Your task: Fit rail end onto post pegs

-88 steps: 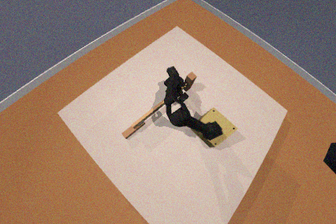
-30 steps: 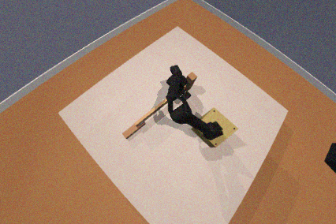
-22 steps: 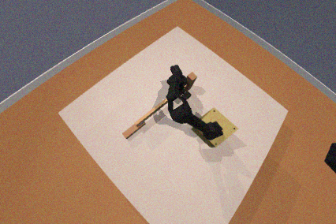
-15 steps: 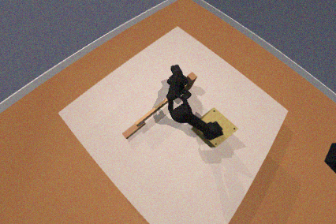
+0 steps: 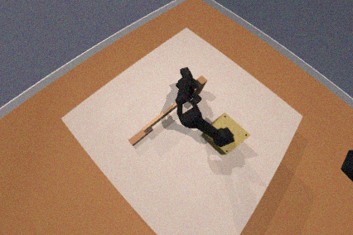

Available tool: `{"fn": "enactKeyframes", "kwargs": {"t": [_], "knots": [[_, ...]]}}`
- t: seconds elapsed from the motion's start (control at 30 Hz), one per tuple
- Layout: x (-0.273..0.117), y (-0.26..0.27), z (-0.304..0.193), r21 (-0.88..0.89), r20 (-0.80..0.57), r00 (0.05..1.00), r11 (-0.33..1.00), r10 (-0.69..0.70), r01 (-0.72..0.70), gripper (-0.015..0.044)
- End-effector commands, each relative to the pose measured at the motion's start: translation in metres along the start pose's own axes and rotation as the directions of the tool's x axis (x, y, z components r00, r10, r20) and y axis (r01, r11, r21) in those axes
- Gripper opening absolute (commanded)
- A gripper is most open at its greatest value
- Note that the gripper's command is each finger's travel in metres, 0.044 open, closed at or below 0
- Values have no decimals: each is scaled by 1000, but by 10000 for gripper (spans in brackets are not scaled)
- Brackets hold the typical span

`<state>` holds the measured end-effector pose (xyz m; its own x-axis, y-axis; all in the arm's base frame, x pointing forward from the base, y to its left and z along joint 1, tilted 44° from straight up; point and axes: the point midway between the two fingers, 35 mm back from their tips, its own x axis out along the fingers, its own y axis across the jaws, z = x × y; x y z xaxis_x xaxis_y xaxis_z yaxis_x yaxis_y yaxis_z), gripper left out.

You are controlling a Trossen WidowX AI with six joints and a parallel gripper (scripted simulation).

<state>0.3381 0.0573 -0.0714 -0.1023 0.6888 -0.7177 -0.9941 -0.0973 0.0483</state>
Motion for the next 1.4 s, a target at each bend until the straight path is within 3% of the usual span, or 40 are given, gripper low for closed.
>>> {"fn": "enactKeyframes", "kwargs": {"t": [0.0,1.37], "knots": [[-4,-3,-4,-2,-5,1000,1000,-12,12,0],[-4,-3,-8,-2,-5,1000,1000,-12,12,0]]}}
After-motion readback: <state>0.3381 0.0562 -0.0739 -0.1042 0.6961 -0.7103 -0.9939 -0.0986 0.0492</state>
